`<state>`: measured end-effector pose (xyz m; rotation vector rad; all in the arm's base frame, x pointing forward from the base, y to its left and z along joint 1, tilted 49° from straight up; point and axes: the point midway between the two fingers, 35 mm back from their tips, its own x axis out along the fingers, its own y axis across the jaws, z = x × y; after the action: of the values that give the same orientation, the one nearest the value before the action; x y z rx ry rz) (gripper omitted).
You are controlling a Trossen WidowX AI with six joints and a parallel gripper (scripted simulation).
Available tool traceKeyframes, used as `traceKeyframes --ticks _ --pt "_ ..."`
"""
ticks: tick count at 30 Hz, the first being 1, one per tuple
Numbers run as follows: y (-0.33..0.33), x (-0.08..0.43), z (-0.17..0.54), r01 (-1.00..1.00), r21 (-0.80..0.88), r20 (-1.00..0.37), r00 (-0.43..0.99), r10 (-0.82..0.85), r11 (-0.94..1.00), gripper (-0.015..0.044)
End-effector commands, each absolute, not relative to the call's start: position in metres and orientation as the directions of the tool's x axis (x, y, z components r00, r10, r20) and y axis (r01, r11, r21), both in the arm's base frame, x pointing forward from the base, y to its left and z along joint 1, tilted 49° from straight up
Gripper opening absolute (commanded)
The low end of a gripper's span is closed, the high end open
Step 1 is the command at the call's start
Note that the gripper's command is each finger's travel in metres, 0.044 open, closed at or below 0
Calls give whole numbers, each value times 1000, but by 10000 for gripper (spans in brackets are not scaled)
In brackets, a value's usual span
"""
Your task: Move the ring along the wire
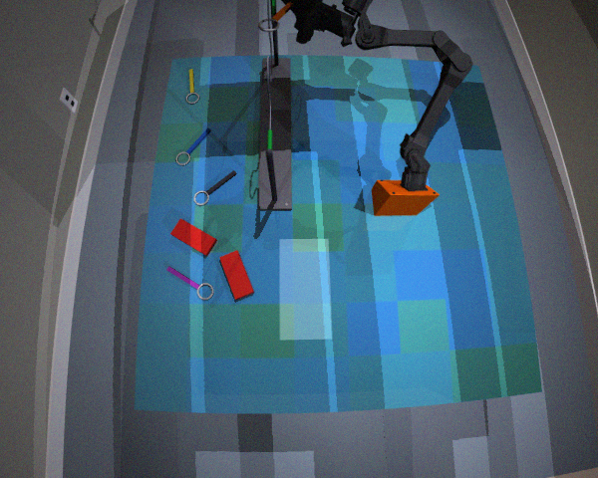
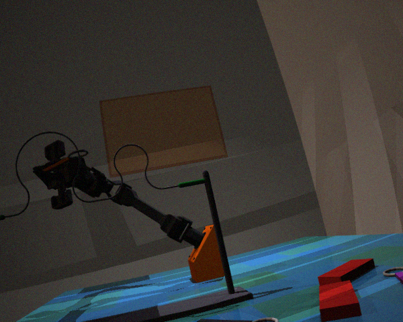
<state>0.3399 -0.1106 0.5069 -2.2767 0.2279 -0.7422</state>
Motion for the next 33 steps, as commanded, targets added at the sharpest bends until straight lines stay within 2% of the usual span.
traceKeyframes --ticks 1,33 --pt "-109 340 507 48 -651 456 823 -339 -757 -150" --pt "-99 340 513 19 -310 522 839 -154 -951 -150"
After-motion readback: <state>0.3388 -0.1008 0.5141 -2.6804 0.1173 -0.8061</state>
